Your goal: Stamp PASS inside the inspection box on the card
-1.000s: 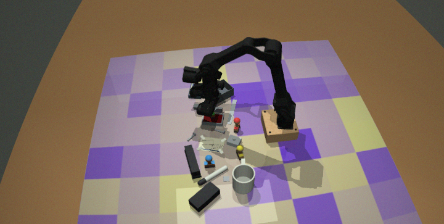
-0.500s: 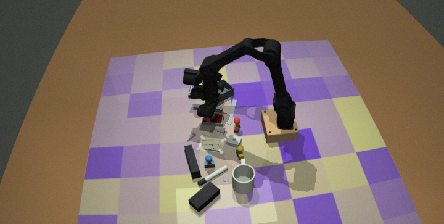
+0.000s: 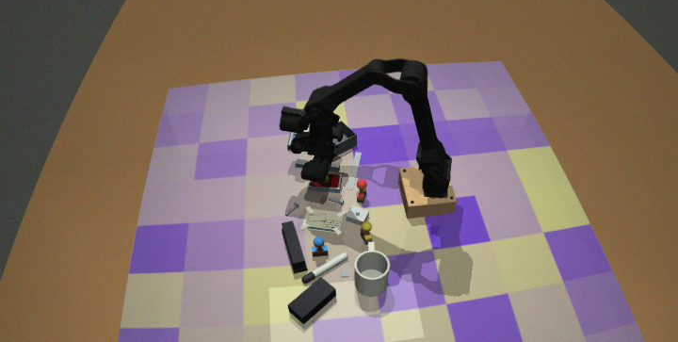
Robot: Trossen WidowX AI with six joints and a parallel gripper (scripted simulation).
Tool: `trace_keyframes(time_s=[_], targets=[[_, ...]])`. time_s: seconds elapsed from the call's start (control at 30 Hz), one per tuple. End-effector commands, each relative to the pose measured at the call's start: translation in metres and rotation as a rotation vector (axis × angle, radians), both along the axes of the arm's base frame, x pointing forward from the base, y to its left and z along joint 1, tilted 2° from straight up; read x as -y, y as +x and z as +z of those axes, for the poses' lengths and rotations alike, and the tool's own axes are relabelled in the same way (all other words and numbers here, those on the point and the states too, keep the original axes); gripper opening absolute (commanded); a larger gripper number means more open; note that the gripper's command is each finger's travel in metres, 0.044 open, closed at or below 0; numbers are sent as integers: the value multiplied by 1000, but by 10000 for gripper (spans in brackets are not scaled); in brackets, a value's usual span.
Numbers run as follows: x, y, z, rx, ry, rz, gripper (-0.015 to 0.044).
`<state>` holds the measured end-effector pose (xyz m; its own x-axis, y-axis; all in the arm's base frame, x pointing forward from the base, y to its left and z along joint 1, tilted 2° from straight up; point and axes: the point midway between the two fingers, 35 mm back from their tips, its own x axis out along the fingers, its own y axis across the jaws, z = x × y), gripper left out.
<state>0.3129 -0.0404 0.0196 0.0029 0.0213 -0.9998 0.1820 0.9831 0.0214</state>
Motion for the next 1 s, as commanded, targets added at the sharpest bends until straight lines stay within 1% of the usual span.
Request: trace_keyframes(time_s=[0.0, 0.97], targets=[[0, 0, -2, -2, -4, 0, 0], [0, 0, -7, -2, -4, 0, 0]])
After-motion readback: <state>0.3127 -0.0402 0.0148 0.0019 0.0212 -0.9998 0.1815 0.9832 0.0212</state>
